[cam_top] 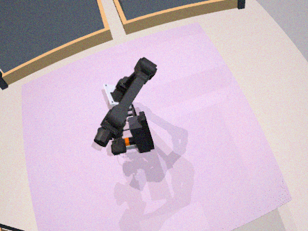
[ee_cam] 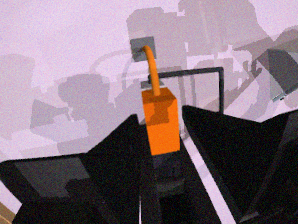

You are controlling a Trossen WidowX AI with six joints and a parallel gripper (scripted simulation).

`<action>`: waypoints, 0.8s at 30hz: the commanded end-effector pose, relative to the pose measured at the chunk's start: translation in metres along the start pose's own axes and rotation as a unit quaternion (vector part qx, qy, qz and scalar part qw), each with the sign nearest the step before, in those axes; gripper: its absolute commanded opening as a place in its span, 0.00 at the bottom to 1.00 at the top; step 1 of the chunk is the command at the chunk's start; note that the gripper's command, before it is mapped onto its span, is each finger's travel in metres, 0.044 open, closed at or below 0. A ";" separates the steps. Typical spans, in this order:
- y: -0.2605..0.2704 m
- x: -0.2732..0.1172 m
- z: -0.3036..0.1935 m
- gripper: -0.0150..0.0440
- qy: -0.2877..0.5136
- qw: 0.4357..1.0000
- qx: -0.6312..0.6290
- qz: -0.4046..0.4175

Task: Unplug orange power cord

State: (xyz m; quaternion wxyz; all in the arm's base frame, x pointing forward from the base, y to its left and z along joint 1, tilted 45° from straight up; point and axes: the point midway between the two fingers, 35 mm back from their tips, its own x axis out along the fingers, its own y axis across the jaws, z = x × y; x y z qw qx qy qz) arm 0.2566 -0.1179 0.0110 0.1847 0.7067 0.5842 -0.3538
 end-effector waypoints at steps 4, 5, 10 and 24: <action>-0.001 0.009 -0.002 0.53 0.002 1.000 0.001 0.000; -0.001 0.011 -0.002 0.53 0.002 1.000 0.001 0.000; -0.001 0.012 -0.002 0.53 0.002 1.000 0.001 0.000; 0.000 0.009 -0.001 0.27 0.000 1.000 -0.001 0.001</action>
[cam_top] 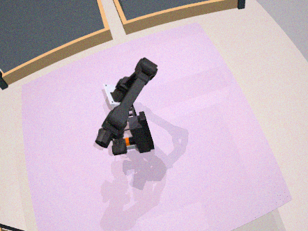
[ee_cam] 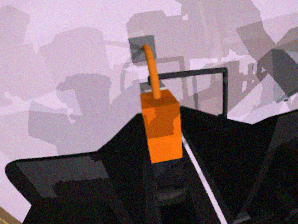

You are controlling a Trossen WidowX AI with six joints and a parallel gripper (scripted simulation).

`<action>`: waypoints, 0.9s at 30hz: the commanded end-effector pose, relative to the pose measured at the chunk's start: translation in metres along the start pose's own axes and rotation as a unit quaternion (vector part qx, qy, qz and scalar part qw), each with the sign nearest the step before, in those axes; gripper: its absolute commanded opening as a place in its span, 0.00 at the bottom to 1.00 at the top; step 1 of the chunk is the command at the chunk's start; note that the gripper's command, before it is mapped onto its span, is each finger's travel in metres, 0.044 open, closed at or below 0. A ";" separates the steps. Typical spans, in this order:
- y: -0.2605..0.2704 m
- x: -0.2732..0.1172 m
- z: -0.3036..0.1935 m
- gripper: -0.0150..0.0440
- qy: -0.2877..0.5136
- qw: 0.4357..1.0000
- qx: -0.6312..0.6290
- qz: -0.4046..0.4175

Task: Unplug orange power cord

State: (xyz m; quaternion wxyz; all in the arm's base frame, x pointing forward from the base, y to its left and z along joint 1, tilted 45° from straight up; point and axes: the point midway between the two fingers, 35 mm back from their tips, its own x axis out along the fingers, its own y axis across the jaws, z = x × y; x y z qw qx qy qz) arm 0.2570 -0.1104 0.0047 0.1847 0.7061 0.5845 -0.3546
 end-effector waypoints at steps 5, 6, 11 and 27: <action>0.001 0.000 0.003 0.25 0.000 1.000 -0.001 0.002; 0.001 0.000 0.004 0.25 0.000 1.000 -0.001 0.002; 0.002 -0.001 0.012 0.25 0.000 1.000 -0.001 0.002; 0.002 -0.002 0.038 0.25 -0.001 1.000 0.000 0.002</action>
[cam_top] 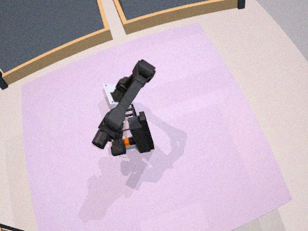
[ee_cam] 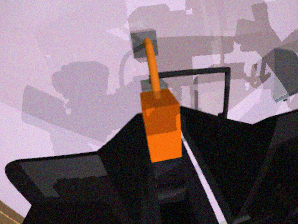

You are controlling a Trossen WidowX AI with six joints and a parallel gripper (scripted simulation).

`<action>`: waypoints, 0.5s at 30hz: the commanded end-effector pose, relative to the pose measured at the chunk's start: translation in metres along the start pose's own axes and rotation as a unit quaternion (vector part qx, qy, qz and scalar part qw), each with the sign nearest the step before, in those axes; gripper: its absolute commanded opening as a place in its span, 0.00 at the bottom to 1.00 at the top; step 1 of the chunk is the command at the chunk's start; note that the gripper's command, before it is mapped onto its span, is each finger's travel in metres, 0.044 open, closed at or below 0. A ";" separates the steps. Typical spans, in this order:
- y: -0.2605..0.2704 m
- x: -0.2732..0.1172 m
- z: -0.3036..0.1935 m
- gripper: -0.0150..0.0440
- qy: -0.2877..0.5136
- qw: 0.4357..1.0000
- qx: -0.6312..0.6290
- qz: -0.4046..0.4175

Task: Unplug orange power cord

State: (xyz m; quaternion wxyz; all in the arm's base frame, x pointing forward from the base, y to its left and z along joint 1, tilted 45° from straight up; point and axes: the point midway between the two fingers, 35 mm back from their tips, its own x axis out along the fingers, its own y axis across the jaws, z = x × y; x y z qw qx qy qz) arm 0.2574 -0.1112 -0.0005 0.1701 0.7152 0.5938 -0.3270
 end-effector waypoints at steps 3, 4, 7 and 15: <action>0.000 -0.008 0.039 0.25 -0.034 0.999 0.008 0.003; 0.000 -0.009 0.040 0.25 -0.034 0.999 0.008 0.003; -0.001 -0.010 0.045 0.25 -0.034 0.999 0.008 0.003; -0.003 -0.013 0.058 0.25 -0.034 0.999 0.008 0.003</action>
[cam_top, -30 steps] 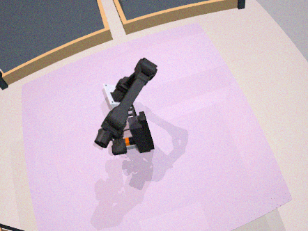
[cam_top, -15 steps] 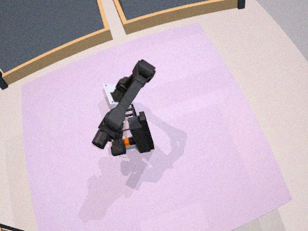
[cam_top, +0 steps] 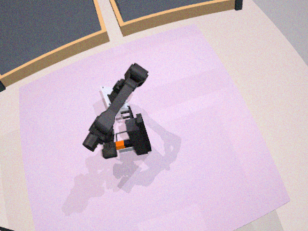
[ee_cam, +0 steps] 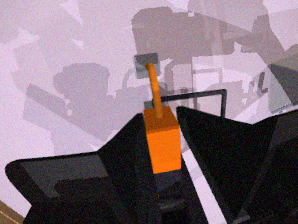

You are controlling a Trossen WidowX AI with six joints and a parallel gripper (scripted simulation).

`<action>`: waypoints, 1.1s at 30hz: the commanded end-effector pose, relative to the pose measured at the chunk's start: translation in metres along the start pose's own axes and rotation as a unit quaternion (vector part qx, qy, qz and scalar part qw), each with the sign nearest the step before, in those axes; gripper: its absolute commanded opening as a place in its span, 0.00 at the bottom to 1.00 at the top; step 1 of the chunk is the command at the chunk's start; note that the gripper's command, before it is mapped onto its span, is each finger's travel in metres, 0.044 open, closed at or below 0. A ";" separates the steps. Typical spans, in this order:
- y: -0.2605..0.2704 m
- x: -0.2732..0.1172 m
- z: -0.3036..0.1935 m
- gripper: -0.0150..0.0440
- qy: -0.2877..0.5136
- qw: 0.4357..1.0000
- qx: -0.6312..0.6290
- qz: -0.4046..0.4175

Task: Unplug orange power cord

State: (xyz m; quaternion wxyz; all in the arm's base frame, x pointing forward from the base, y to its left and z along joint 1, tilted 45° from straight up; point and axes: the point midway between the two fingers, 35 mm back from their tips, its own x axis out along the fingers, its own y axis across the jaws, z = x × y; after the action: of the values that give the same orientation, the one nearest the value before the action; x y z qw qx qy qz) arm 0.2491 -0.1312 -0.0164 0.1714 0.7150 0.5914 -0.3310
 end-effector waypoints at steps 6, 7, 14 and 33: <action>-0.001 -0.003 0.016 0.43 -0.029 1.000 -0.006 -0.003; -0.001 -0.003 0.016 0.48 -0.029 1.000 -0.006 -0.003; -0.001 -0.003 0.016 0.53 -0.029 1.000 -0.006 -0.003; 0.000 -0.011 0.005 0.53 -0.028 1.000 0.006 0.001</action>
State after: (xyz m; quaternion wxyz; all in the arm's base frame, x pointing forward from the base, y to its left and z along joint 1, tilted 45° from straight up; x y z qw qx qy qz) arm 0.2446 -0.1476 -0.0194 0.1837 0.7067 0.5838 -0.3550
